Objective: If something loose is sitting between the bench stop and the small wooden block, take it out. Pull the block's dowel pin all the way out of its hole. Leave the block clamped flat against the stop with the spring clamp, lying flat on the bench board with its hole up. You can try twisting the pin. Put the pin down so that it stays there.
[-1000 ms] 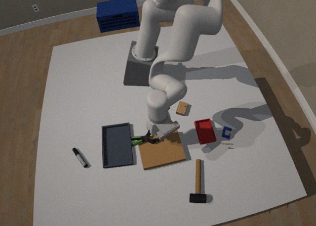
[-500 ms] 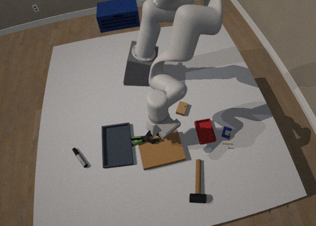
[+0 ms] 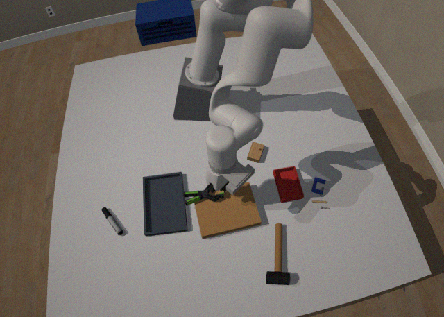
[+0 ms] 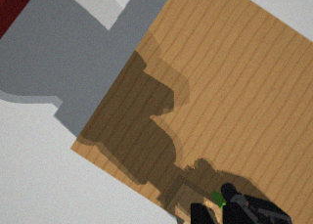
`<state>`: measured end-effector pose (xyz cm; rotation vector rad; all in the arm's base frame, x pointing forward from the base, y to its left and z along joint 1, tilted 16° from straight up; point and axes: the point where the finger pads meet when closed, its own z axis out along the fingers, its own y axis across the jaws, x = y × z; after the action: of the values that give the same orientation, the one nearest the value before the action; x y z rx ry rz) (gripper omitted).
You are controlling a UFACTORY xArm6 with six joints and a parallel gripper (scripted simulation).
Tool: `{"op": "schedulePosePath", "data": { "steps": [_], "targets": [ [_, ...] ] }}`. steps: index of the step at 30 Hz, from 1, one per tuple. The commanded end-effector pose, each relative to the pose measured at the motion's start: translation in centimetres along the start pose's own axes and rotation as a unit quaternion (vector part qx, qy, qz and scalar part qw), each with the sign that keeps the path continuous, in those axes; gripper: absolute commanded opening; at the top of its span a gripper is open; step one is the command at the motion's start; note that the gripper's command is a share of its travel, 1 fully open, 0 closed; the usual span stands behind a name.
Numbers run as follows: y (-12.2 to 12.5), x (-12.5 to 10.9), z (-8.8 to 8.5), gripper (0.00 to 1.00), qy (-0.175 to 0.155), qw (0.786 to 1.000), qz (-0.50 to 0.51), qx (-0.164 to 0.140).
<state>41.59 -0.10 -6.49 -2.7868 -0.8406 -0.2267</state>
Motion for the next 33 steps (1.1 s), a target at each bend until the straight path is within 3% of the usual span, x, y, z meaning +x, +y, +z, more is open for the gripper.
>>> {"op": "schedulePosePath", "data": {
  "steps": [1, 10, 33],
  "targets": [
    [0.10, 0.14, -0.12, 0.00, 0.003, 1.000, -0.025, -0.001],
    [0.10, 0.14, -0.15, 0.00, 0.003, 0.999, -0.051, -0.002],
    [0.10, 0.14, -0.19, 0.00, 0.003, 1.000, 0.016, -0.001]
  ]
}}
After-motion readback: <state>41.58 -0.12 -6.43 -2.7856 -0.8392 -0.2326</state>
